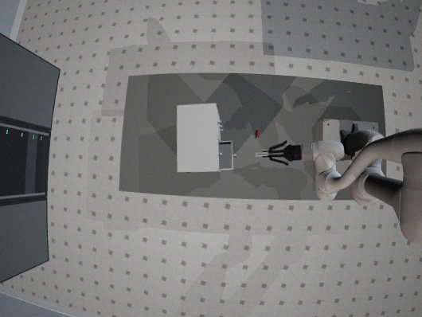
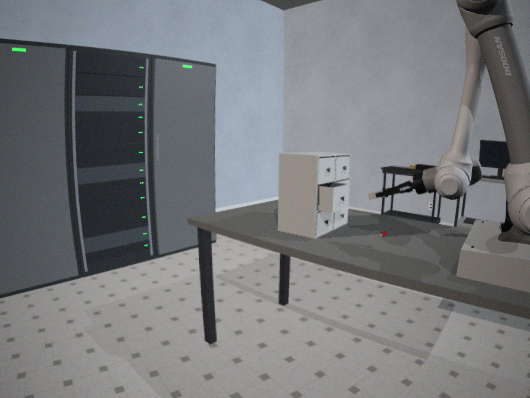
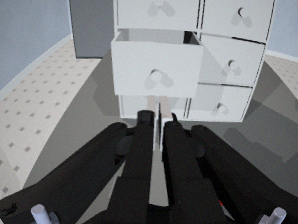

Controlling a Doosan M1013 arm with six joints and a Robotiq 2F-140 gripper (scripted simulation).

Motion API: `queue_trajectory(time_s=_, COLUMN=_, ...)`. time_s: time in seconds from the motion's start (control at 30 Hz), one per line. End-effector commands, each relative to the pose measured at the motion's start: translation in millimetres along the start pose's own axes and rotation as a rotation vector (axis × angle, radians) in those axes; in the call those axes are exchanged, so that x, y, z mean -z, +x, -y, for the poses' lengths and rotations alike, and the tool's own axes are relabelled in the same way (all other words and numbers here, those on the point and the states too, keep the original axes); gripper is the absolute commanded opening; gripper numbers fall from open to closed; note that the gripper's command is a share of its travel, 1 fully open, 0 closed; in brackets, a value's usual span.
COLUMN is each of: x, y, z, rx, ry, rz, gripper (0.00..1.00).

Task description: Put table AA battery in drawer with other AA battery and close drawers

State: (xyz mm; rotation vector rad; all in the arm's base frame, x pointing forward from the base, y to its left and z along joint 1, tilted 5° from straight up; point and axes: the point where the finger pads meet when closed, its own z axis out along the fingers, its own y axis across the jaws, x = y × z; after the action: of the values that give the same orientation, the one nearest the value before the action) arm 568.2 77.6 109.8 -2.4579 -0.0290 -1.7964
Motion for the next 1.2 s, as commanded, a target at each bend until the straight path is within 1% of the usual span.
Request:
queue_trajectory(time_s=0.0, x=0.0, y=0.1, z=0.0, rx=0.000, ry=0.000, rz=0.000, gripper=0.00)
queue_trajectory(time_s=0.2, x=-0.7, y=0.1, z=0.0, rx=0.000, ry=0.000, rz=0.000, gripper=0.00)
queue_trajectory(time_s=0.43, x=-6.4, y=0.4, z=0.0, rx=0.000, ry=0.000, rz=0.000, gripper=0.00)
queue_trajectory(time_s=0.6, x=-18.9, y=1.0, z=0.0, rx=0.000, ry=0.000, rz=0.000, gripper=0.00)
queue_trajectory(time_s=0.9, x=-49.6, y=2.6, z=0.0, rx=0.000, ry=0.000, rz=0.000, gripper=0.00)
queue_trajectory(time_s=0.97, x=-49.6, y=2.6, z=0.0, rx=0.000, ry=0.000, rz=0.000, gripper=0.00)
queue_trajectory(time_s=1.17, x=-63.9, y=3.3, z=0.0, rx=0.000, ry=0.000, rz=0.000, gripper=0.00)
